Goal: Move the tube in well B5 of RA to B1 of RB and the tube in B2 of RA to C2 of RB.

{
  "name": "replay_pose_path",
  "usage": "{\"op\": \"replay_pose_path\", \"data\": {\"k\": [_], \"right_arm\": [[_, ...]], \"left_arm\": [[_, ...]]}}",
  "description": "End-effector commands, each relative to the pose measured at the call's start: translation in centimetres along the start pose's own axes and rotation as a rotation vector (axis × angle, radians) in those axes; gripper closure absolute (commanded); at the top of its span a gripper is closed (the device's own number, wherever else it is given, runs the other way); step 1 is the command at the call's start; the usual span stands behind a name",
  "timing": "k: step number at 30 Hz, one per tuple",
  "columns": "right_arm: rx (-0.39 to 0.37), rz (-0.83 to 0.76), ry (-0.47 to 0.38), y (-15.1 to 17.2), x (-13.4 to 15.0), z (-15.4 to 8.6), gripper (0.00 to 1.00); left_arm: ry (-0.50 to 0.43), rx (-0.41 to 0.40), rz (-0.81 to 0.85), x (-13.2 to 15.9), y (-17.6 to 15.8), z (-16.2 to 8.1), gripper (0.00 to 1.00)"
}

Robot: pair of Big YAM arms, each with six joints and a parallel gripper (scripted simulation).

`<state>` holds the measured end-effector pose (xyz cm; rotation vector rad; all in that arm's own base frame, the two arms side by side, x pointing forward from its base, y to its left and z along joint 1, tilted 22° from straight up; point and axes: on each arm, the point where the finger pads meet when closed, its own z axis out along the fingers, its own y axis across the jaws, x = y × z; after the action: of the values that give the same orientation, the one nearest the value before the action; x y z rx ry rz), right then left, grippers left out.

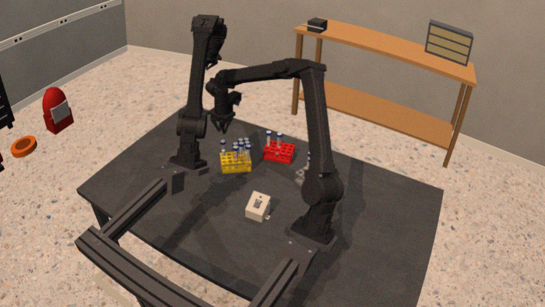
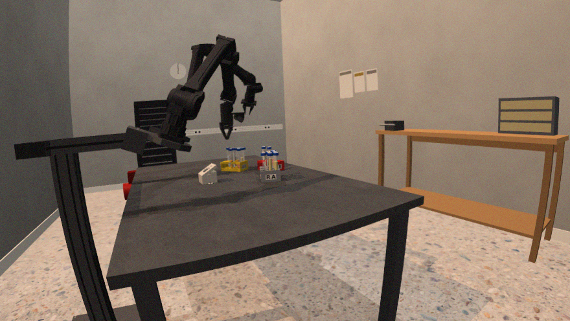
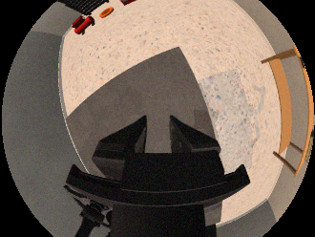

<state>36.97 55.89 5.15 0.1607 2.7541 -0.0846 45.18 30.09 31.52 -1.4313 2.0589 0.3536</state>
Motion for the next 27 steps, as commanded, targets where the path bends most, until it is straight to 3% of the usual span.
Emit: {"op": "replay_pose_path", "data": {"k": [1,7,8,13,21,24,25,27], "right_arm": [[0.006,-0.011,0.004,0.0,0.2,2.0,0.70],[0.008,-0.004,0.005,-0.2,-0.1,2.9,0.70],[-0.052,0.021,-0.022,0.9,-2.1,-0.4,0.70],[0.004,-0.003,0.003,-0.1,-0.3,3.6,0.70],[0.008,-0.004,0.005,-0.3,-0.1,5.2,0.70],[0.001,-0.001,0.001,0.0,-0.4,5.0,0.70],[-0.048,0.012,-0.020,0.8,-1.5,1.7,0.70],[-0.053,0.011,-0.022,1.1,-1.5,1.5,0.70]], "left_arm": [[-0.031,0.021,-0.013,-1.5,-0.5,-1.3,0.70],[-0.031,0.021,-0.013,-1.5,-0.5,-1.3,0.70],[-0.031,0.021,-0.013,-1.5,-0.5,-1.3,0.70],[-0.031,0.021,-0.013,-1.5,-0.5,-1.3,0.70],[-0.031,0.021,-0.013,-1.5,-0.5,-1.3,0.70],[-0.031,0.021,-0.013,-1.5,-0.5,-1.3,0.70],[-0.031,0.021,-0.013,-1.5,-0.5,-1.3,0.70],[-0.031,0.021,-0.013,-1.5,-0.5,-1.3,0.70]]}}
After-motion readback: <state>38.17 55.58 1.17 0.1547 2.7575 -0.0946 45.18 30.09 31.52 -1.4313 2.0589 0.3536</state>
